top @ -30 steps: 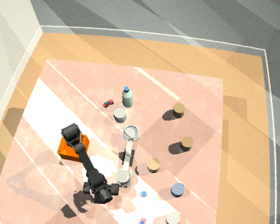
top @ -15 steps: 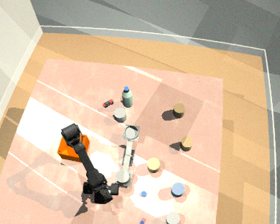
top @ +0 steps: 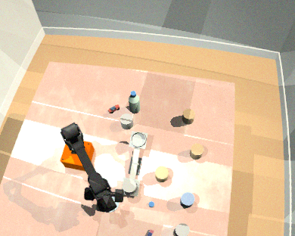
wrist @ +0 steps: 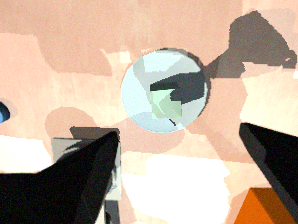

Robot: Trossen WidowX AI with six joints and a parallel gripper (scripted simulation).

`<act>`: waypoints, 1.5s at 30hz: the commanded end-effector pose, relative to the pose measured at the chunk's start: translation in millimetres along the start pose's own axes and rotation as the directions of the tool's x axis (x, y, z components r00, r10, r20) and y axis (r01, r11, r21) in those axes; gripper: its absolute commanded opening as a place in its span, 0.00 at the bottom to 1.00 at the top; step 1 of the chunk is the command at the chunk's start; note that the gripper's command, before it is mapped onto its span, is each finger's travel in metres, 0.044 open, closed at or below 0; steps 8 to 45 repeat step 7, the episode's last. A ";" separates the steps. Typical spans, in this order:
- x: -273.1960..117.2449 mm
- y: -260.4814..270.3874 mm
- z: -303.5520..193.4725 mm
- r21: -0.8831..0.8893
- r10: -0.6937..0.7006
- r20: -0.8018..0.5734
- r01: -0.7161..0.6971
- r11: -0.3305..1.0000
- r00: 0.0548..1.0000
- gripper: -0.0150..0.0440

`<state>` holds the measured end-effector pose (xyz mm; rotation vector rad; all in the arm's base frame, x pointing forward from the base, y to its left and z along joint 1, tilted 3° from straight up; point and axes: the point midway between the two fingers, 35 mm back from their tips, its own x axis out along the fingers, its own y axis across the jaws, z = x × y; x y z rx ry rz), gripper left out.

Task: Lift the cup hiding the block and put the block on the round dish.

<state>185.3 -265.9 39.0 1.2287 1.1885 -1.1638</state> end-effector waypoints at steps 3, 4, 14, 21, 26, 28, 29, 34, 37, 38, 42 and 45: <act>-34.4 0.7 0.7 -0.004 0.014 0.021 -0.014 1.000 1.000 1.00; -34.4 0.7 0.7 -0.004 0.014 0.021 -0.014 1.000 1.000 1.00; -34.4 0.7 0.7 -0.004 0.014 0.021 -0.014 1.000 1.000 1.00; -34.4 0.7 0.7 -0.004 0.014 0.021 -0.014 1.000 1.000 1.00; -34.4 0.7 0.7 -0.004 0.014 0.021 -0.014 1.000 1.000 1.00; -34.4 0.7 0.7 -0.004 0.014 0.021 -0.014 1.000 1.000 1.00; -34.4 0.7 0.7 -0.004 0.014 0.021 -0.014 1.000 1.000 1.00; -34.4 0.7 0.7 -0.004 0.014 0.021 -0.014 1.000 1.000 1.00; -34.4 0.7 0.7 -0.004 0.014 0.021 -0.014 1.000 1.000 1.00; -34.4 0.7 0.7 -0.004 0.014 0.021 -0.014 1.000 1.000 1.00; -34.4 0.7 0.7 -0.004 0.014 0.021 -0.014 1.000 1.000 1.00; -34.4 0.7 0.7 -0.004 0.014 0.021 -0.014 1.000 1.000 1.00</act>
